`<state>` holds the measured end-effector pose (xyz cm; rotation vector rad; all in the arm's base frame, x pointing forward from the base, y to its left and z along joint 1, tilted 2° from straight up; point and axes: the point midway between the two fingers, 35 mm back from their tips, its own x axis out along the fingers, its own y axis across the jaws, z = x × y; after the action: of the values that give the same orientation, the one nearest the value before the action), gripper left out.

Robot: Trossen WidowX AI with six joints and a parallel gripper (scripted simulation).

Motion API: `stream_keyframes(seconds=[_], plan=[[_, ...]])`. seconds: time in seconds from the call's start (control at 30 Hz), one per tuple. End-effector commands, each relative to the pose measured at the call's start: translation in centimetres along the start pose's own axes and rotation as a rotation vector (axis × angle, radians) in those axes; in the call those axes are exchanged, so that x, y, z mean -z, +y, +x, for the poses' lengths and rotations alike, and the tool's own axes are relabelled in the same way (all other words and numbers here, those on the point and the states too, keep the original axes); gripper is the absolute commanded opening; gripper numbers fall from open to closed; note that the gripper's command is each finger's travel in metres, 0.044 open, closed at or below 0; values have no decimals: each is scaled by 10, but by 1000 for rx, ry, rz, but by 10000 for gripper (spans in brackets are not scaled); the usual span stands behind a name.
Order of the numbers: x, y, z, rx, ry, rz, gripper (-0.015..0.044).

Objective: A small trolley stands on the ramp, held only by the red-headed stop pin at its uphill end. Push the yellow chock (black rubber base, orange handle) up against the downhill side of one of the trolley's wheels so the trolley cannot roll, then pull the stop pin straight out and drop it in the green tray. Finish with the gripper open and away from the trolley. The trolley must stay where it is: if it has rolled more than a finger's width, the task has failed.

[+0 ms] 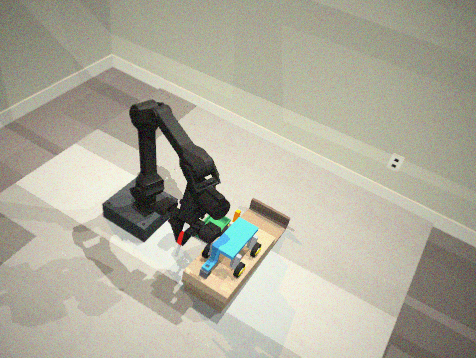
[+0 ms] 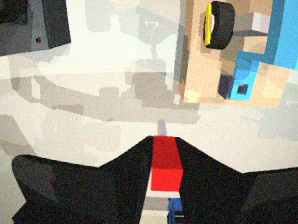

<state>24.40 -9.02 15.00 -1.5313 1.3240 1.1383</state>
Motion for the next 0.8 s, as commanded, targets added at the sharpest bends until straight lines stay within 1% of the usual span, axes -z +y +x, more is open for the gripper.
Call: stream_keyframes(seconds=[0.0,0.77], plan=[[-7,0,-1,3,-4,-1,0],[-97,-4,-12,3,-13,-1,0]])
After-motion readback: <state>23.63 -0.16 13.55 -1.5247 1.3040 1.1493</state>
